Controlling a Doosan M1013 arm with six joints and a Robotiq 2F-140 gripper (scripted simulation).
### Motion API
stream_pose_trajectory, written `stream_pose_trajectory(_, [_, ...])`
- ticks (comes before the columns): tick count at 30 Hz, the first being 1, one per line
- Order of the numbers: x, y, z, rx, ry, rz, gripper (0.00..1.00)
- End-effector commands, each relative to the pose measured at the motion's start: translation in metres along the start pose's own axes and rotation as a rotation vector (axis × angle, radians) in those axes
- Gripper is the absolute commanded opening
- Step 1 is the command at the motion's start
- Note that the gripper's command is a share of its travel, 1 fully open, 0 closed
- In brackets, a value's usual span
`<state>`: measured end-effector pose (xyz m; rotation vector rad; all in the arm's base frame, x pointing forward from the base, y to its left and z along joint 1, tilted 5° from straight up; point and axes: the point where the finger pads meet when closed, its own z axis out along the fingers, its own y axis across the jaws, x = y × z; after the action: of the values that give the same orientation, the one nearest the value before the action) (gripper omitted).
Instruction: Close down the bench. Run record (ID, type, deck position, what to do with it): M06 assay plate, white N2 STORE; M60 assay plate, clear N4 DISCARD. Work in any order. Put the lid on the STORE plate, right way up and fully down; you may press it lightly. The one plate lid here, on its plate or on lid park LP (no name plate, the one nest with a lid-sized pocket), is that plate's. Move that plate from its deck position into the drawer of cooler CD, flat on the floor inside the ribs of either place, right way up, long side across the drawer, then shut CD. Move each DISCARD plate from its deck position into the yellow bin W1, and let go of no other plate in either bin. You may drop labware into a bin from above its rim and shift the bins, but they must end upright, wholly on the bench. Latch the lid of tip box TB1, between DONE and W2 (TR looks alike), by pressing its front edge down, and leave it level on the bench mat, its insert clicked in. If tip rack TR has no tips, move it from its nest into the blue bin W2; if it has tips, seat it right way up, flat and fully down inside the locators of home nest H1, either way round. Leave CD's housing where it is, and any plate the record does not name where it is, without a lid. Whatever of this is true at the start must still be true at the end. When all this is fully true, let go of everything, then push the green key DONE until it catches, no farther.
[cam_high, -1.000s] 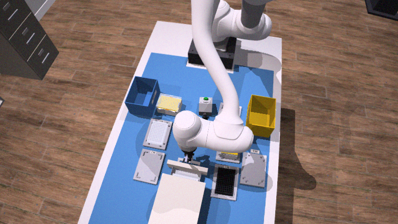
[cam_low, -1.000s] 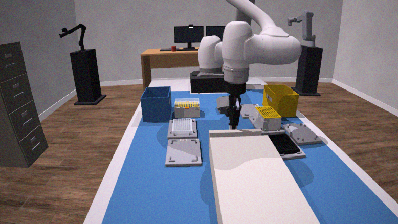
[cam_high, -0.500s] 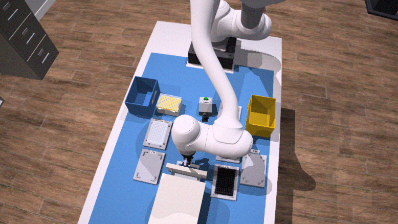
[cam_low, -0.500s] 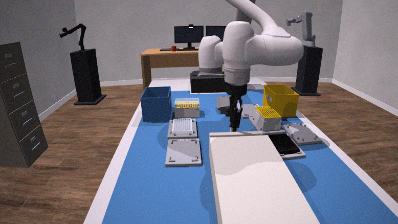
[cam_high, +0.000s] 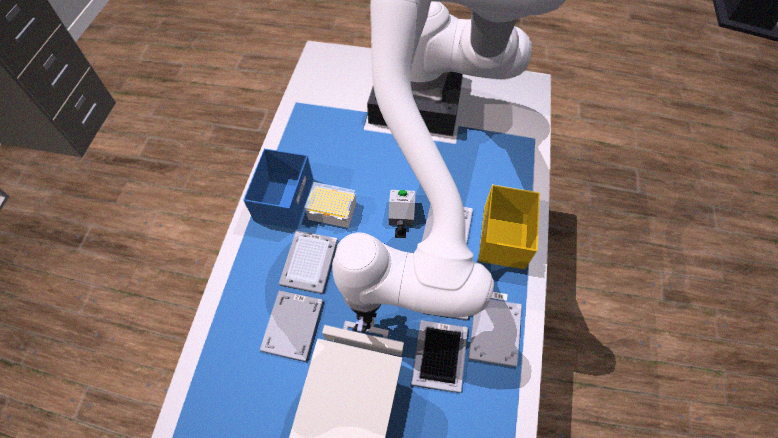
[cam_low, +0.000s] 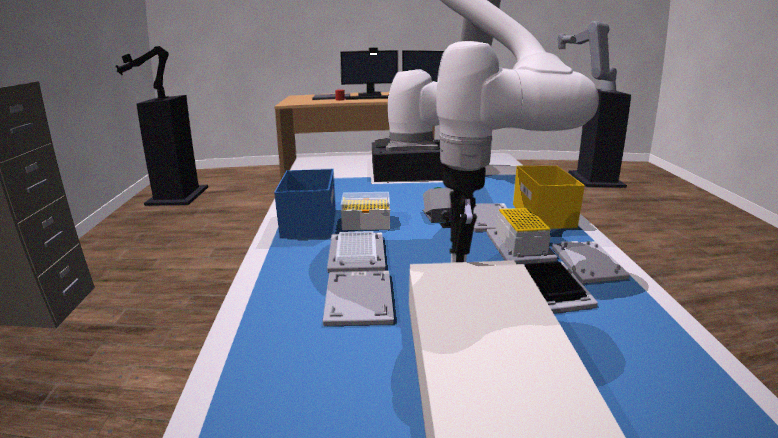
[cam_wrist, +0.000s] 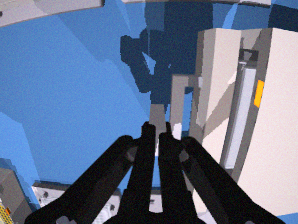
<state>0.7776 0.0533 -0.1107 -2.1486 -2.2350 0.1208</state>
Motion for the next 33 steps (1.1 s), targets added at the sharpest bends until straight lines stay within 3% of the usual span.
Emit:
stream_pose_trajectory(1, [0.0, 0.003, 0.0, 0.0, 0.0, 0.0, 0.0])
stream_pose_trajectory(17, [0.0, 0.022, 0.0, 0.0, 0.0, 0.0, 0.0])
stream_pose_trajectory(33, [0.0, 0.022, 0.0, 0.0, 0.0, 0.0, 0.0])
